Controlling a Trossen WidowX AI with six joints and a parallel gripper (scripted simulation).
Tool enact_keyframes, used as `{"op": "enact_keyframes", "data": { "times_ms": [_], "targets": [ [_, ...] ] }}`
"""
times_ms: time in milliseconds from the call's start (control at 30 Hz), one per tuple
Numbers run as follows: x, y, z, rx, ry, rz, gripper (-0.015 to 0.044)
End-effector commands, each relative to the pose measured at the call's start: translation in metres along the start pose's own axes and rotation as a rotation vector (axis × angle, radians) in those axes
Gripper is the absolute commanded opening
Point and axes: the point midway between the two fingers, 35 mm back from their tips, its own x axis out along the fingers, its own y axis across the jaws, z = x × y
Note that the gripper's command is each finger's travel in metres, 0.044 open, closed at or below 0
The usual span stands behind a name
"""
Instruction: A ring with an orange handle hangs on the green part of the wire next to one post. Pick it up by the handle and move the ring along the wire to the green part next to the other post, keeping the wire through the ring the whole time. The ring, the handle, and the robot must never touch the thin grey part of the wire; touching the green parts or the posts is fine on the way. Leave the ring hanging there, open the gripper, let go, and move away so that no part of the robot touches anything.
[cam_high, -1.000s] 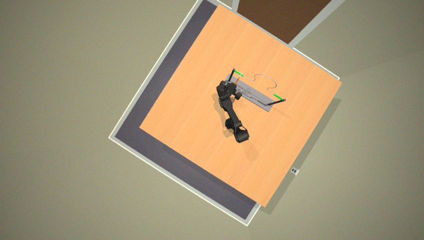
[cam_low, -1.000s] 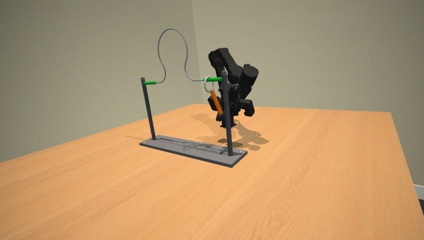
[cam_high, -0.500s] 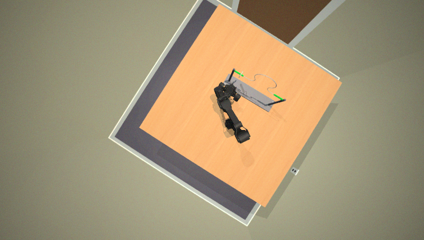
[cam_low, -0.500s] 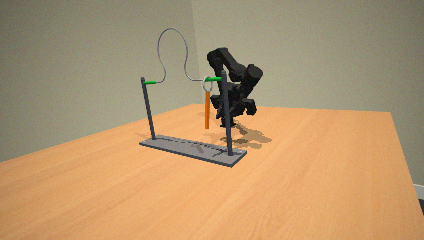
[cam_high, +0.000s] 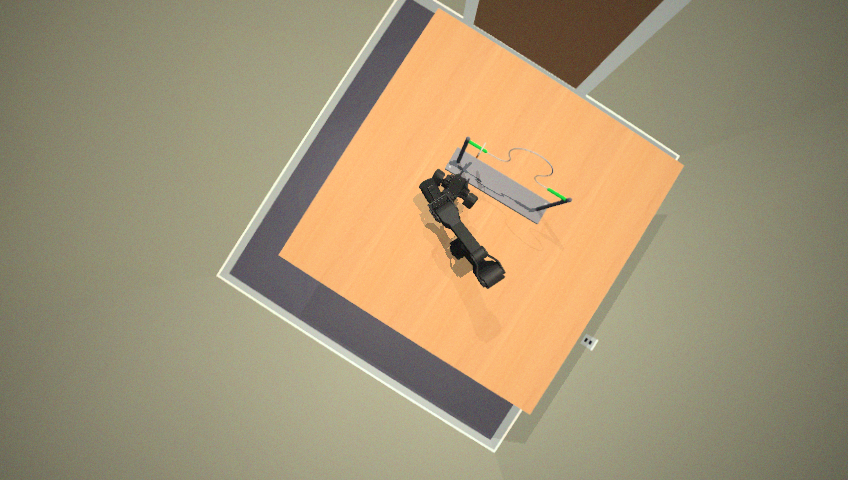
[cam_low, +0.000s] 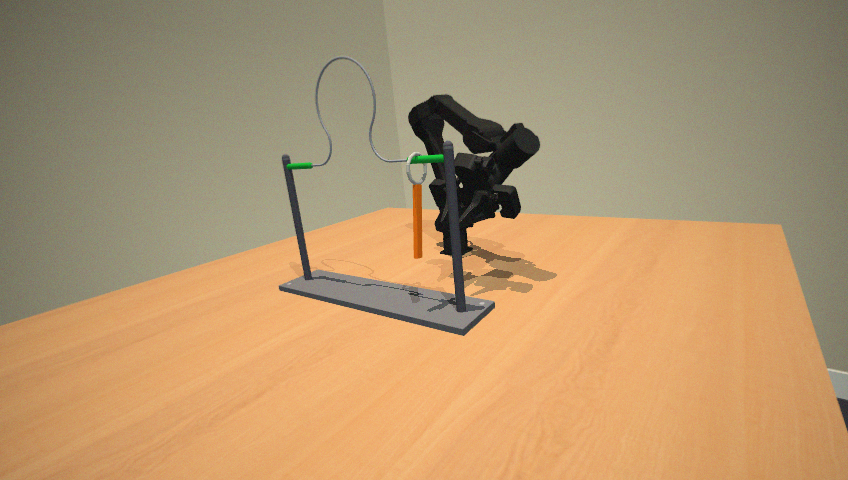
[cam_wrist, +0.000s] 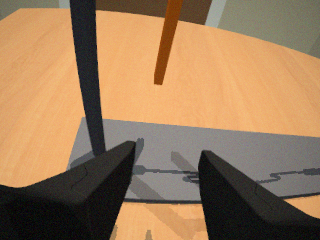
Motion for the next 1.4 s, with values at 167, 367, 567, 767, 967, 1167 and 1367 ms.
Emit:
{"op": "enact_keyframes", "data": {
  "times_ms": [167,367,567,767,967,1167,1367],
  "targets": [
    [-0.003,0.001,0.004,0.013,-0.008,0.003,0.016],
    [-0.003,0.001,0.004,0.013,-0.008,0.003,0.016],
    [-0.003,0.001,0.004,0.013,-0.008,0.003,0.016],
    [-0.003,0.001,0.004,0.013,-0.008,0.003,0.016],
    [-0.031,0.002,-0.002,0.005,0.012,0.001,0.0291],
    [-0.052,0.0,0.001,0.003,-0.002,0.004,0.044],
    [-0.052,0.0,0.001,0.003,-0.002,0.004,0.044]
  ]
}}
